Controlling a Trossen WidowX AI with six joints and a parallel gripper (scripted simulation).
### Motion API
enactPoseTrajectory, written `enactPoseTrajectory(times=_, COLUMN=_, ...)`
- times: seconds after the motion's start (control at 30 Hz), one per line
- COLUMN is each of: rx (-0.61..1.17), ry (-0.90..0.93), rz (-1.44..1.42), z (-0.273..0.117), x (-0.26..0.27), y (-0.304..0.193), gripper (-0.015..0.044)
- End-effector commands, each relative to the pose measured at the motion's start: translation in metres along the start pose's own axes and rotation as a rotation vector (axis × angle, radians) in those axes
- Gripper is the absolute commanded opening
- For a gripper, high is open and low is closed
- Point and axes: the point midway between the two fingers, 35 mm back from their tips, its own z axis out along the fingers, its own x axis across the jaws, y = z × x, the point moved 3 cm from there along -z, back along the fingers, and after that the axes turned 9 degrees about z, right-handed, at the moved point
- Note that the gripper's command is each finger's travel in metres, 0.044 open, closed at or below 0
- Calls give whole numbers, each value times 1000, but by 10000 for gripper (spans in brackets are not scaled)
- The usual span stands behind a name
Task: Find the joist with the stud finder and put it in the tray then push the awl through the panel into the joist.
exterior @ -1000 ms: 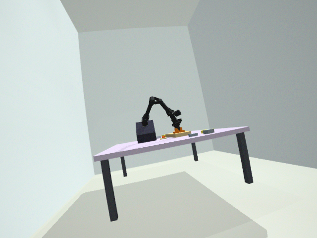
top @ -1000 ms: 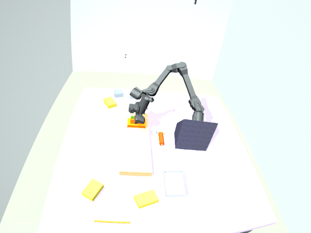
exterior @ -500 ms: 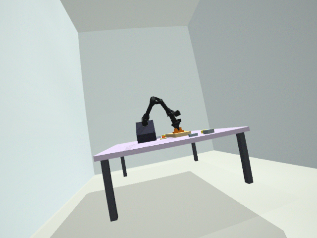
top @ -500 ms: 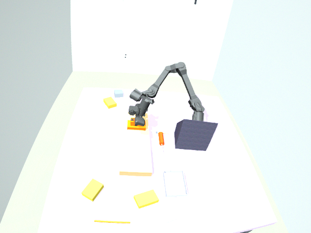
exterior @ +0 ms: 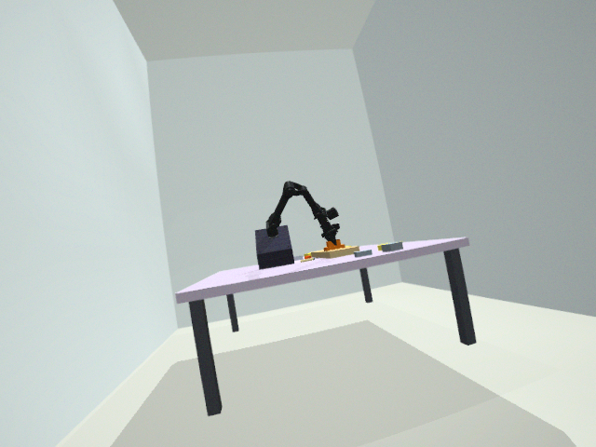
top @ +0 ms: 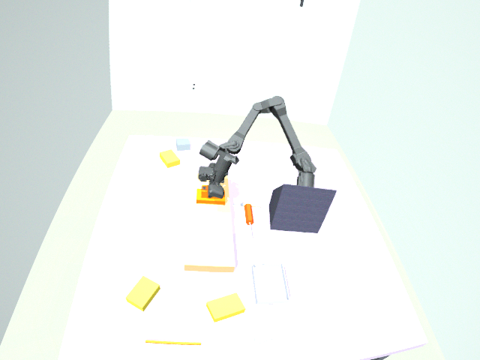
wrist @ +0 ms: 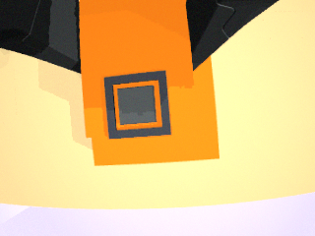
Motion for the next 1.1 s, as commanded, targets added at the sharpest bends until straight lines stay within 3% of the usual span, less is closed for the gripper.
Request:
enactPoseTrajectory(times=0.0, rx=2, ry=1, rz=-2, z=0, x=8, y=-3, gripper=0)
enactPoseTrajectory(times=1.07, rx=2, ry=2, rz=-1, z=0, x=51, y=-10, gripper=0)
